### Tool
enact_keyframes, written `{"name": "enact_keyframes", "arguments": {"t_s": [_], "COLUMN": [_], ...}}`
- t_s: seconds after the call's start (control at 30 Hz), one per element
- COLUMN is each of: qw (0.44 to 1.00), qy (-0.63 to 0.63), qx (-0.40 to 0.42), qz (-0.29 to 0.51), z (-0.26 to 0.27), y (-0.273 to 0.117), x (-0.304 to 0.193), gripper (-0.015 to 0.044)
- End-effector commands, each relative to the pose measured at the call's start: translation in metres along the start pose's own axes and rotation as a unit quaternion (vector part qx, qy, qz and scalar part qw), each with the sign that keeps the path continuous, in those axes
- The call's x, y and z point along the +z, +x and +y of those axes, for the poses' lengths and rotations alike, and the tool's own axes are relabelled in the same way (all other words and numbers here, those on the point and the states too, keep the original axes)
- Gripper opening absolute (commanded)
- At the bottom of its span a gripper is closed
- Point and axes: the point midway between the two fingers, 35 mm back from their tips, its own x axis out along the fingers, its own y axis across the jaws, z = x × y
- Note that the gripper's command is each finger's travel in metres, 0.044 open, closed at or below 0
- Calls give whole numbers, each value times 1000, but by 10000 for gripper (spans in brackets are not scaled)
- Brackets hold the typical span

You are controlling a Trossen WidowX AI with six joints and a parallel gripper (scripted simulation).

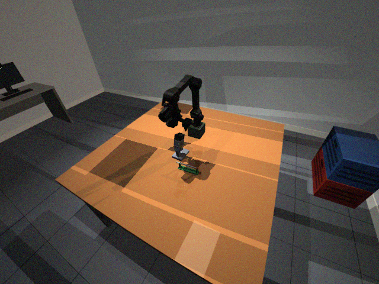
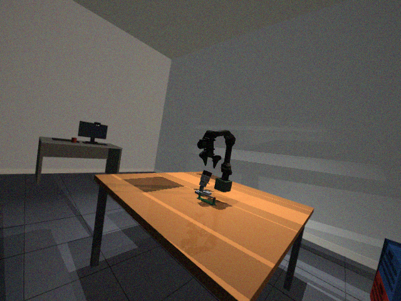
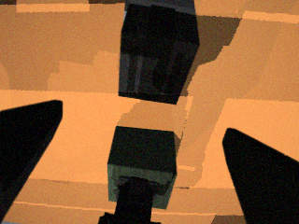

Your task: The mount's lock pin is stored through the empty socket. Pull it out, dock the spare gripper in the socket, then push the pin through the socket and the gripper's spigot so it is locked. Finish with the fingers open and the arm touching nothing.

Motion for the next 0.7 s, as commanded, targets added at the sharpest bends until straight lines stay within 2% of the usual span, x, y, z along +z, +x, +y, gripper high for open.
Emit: {"name": "enact_keyframes", "arguments": {"t_s": [0.0,0.53,0.67], "qw": [1000,998,998], "qy": [-1,-1,-1], "qx": [0,-1,-1], "qz": [-15,-70,-58], "z": [0,0,1], "y": [-8,-33,-27], "x": [-3,-10,-8], "gripper": [440,440,440]}}
